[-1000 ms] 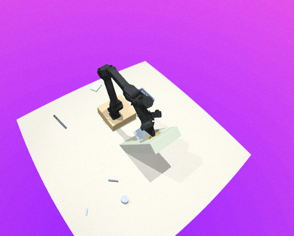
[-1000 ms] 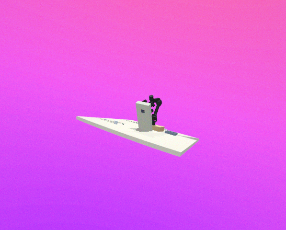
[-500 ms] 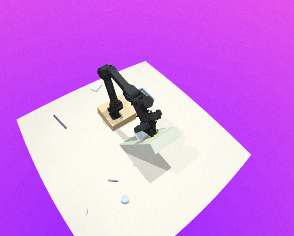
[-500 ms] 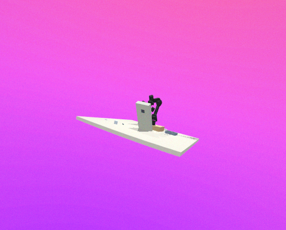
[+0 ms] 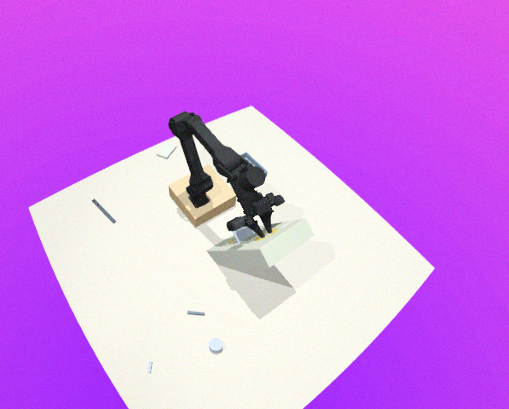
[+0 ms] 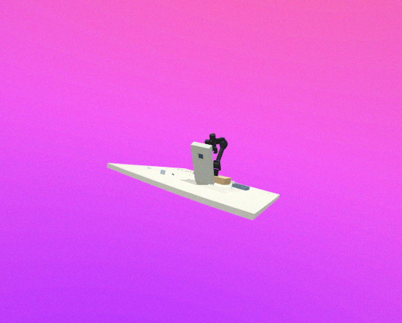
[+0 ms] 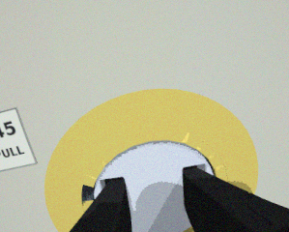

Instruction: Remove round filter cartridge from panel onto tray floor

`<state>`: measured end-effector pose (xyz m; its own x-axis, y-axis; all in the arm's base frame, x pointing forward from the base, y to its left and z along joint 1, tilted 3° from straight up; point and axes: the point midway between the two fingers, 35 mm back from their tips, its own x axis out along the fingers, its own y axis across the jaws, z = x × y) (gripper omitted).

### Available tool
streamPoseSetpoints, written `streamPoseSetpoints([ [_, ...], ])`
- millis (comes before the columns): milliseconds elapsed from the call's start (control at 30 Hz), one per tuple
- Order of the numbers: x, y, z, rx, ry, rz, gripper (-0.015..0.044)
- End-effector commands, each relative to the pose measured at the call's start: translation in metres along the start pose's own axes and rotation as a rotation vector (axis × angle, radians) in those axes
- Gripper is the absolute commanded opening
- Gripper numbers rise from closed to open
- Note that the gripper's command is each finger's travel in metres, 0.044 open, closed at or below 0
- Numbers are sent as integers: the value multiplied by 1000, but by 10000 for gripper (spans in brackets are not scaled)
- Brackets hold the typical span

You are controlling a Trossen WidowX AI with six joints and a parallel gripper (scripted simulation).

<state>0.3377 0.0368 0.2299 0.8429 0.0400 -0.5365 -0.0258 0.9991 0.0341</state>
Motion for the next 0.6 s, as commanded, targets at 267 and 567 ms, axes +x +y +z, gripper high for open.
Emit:
streamPoseSetpoints([
  [267, 5, 0, 1, 393, -2, 3, 0],
  [567, -25, 1, 3, 317, 0, 2, 0],
])
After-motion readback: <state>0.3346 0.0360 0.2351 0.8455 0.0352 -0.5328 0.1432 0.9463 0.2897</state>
